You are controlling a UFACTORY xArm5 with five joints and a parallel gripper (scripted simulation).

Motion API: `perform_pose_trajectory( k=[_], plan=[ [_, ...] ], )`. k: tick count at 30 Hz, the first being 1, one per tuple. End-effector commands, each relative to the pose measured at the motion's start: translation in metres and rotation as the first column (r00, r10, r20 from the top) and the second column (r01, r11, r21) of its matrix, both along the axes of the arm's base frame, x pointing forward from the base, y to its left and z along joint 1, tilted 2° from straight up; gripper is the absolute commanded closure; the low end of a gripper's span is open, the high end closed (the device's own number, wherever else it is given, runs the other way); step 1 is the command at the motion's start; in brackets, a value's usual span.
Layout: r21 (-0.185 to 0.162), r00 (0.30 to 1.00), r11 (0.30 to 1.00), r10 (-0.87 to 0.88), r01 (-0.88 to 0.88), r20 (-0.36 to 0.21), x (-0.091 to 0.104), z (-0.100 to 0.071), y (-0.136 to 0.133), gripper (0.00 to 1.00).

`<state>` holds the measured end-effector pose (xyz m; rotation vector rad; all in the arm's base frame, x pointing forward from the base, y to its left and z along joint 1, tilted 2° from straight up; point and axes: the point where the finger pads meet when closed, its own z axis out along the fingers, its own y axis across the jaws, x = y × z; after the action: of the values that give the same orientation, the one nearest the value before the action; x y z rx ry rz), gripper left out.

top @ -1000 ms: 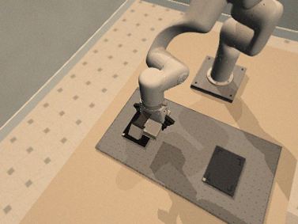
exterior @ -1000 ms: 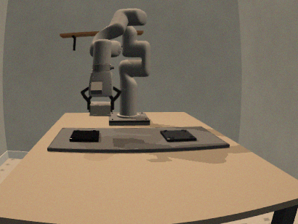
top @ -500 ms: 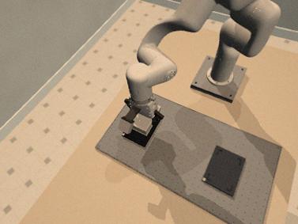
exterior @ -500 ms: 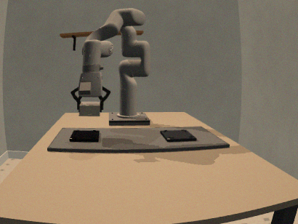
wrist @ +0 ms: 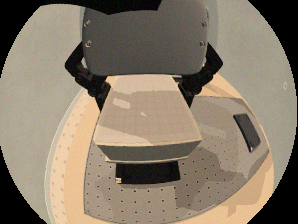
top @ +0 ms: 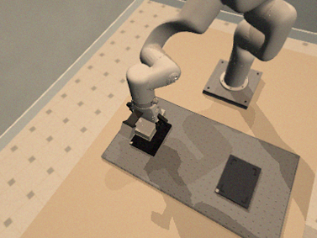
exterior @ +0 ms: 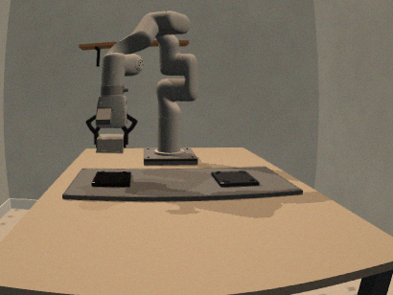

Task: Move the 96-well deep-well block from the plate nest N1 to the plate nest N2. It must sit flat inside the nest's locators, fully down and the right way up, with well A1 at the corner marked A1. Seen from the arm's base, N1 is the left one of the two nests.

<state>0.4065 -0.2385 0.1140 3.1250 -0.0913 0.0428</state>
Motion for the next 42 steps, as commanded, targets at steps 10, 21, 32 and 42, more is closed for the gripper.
perform_pose_trajectory(
  k=[10,21,32,42],
  plan=[
    [-0.002,1.000,1.000,0.000,0.000,0.004,0.001,0.002,-0.001,1.00],
    [-0.002,1.000,1.000,0.000,0.000,0.004,0.001,0.002,-0.001,1.00],
    [-0.002,1.000,1.000,0.000,0.000,0.004,0.001,-0.005,0.000,1.00],
    [-0.002,1.000,1.000,0.000,0.000,0.004,0.002,-0.020,0.000,1.00]
  ],
)
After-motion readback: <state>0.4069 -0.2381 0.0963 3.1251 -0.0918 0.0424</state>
